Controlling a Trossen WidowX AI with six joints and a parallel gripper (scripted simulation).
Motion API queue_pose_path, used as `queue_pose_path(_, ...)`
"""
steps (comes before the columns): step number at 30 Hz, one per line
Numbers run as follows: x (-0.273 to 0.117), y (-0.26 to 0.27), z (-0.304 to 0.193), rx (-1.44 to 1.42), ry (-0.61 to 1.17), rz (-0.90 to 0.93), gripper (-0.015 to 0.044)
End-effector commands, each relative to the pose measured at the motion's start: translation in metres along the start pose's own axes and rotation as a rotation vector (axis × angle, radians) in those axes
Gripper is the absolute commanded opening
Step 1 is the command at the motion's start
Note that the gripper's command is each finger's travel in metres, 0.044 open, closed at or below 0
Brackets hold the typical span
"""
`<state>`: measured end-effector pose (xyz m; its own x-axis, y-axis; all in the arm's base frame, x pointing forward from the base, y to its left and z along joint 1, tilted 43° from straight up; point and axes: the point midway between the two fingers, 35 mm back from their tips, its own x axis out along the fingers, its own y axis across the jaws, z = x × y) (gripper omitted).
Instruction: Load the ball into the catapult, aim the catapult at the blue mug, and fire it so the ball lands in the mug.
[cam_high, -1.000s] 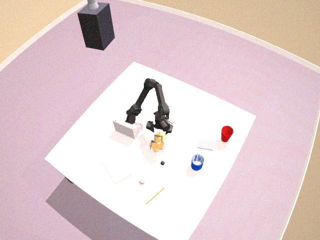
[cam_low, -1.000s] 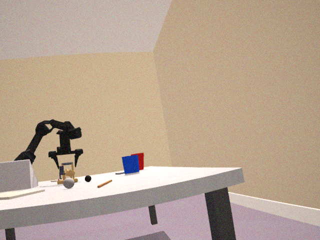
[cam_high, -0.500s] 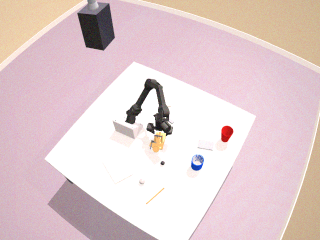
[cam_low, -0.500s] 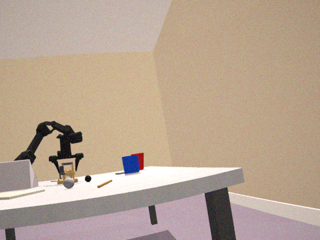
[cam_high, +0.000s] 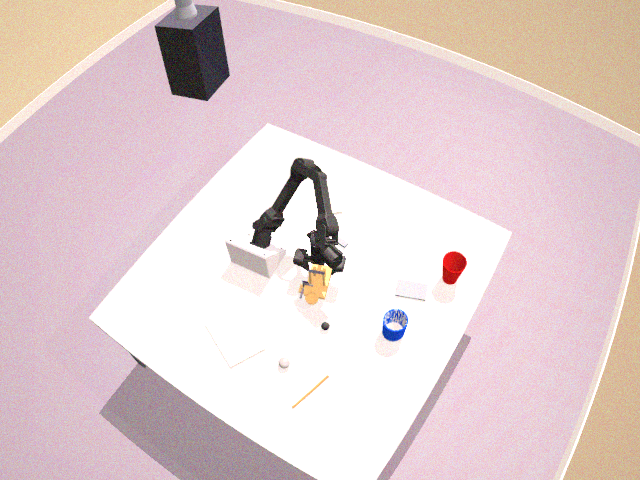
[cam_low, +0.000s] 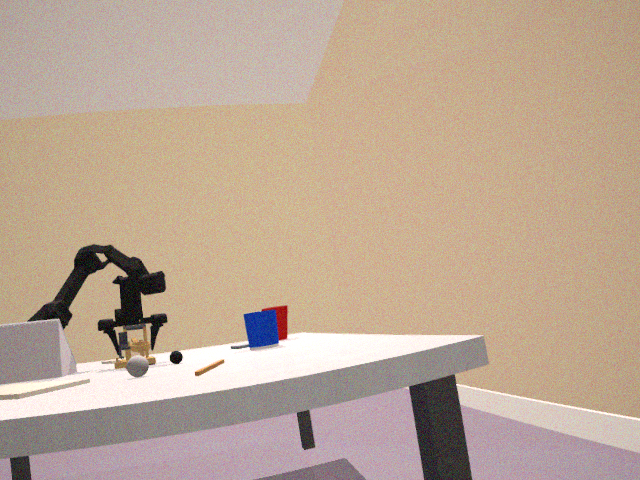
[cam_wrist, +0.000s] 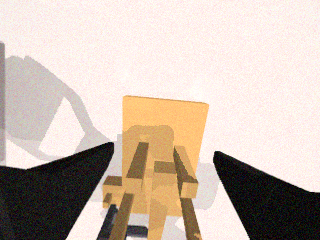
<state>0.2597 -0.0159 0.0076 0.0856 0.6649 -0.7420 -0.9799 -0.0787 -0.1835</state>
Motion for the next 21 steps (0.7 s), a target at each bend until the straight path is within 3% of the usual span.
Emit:
queue_pose_path(1,0.004,0.002,0.001,0.007,-0.008,0.004,0.044)
queue_pose_path(11,0.0,0.0,0.0,0.0,0.0,0.0,0.0177)
queue_pose_path(18,0.0,0.0,0.0,0.0,0.0,0.0,0.0131)
queue_pose_path(21,-0.024,0.0,-0.001,0.002,0.002,0.003,0.0052)
